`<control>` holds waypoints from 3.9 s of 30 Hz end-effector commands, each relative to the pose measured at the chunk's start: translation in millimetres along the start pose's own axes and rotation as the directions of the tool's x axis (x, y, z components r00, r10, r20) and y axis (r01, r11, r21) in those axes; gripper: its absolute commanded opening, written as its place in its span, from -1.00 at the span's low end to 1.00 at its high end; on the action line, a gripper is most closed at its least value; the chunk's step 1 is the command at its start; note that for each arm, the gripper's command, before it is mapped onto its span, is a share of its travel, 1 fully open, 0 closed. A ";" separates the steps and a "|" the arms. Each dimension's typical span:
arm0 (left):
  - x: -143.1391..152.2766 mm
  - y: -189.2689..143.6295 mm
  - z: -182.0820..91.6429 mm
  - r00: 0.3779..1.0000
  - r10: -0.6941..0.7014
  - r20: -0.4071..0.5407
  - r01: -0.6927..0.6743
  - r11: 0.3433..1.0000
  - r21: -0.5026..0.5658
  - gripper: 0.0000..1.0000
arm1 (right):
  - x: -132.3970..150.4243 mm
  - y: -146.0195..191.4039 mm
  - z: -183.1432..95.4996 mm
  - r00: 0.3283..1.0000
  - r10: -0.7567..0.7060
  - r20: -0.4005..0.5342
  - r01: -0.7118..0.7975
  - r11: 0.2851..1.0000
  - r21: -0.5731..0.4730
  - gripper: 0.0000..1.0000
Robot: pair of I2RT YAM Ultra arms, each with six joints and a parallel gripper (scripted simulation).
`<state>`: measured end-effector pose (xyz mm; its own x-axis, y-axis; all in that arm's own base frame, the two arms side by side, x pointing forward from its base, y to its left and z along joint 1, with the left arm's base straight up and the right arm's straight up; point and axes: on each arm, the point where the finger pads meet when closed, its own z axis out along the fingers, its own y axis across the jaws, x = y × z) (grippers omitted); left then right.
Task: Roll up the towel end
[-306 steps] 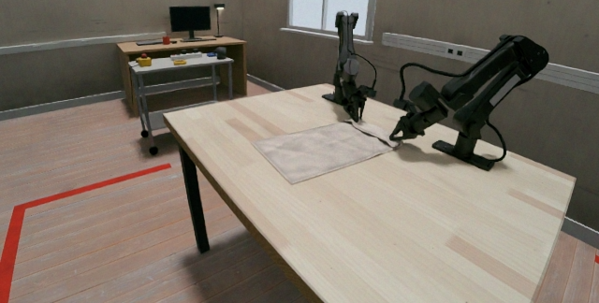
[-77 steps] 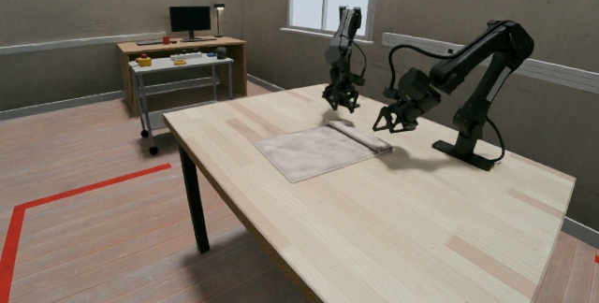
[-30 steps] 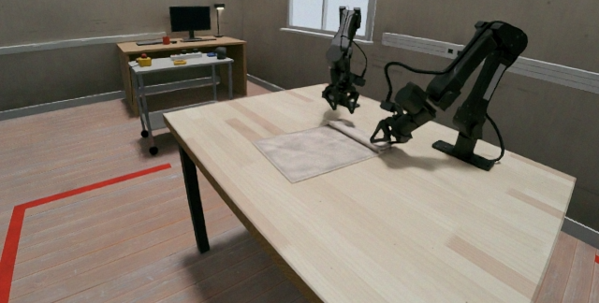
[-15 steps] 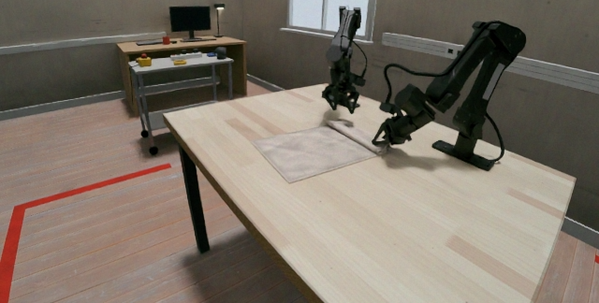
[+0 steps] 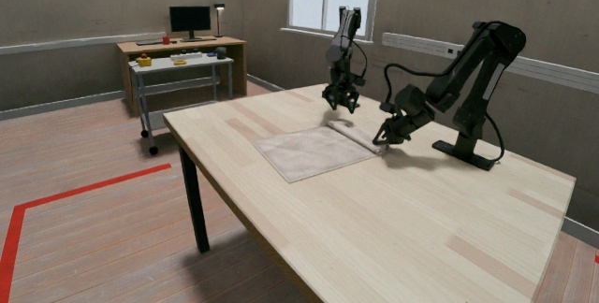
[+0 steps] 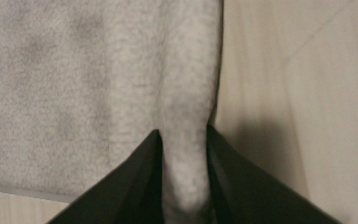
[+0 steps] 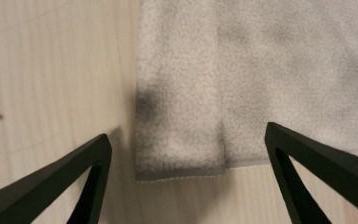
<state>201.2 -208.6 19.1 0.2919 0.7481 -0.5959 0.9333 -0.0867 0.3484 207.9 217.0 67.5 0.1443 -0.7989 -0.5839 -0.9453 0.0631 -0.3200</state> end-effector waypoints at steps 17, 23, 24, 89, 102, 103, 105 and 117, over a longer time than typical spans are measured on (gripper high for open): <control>-3.4 -3.4 1.5 0.998 -0.066 0.005 0.065 0.994 0.088 -0.53 | -7.8 -1.4 -2.3 0.999 -0.009 0.031 0.008 1.000 0.023 0.96; -4.3 -2.9 0.5 0.989 -0.151 -0.011 0.150 0.970 0.192 -0.53 | -6.6 -2.5 0.2 1.000 -0.003 0.029 0.002 1.000 0.028 0.96; -4.5 -2.8 0.3 0.986 -0.167 -0.016 0.166 0.963 0.212 -0.53 | -6.4 -2.7 0.7 1.000 -0.002 0.028 0.001 1.000 0.029 0.96; -2.8 -3.8 2.3 0.770 -0.560 -0.306 0.581 0.417 0.699 -0.53 | 18.2 3.5 20.9 0.998 -0.038 0.045 0.038 0.999 0.000 0.96; -2.8 -3.8 2.3 0.770 -0.560 -0.306 0.581 0.417 0.699 -0.53 | 22.4 8.9 33.2 0.998 -0.041 0.046 0.041 0.999 -0.002 0.79; -2.8 -3.8 2.3 0.770 -0.560 -0.306 0.581 0.417 0.699 -0.53 | 22.9 9.2 33.8 0.998 -0.041 0.046 0.041 0.999 -0.002 0.70; -2.8 -3.8 2.3 0.770 -0.560 -0.306 0.581 0.417 0.699 -0.53 | 23.5 9.6 34.6 0.998 -0.041 0.046 0.041 0.999 -0.002 0.53; -2.8 -3.8 2.3 0.770 -0.560 -0.306 0.581 0.417 0.699 -0.53 | 28.1 12.1 40.4 0.998 -0.041 0.046 0.041 0.999 -0.002 -0.49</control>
<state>193.8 -216.2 28.8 -0.4073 0.8009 -0.4389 0.6804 -0.0545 -0.7308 215.7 215.8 20.1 0.1895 -0.7826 -0.5930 -0.9386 0.0330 -0.3435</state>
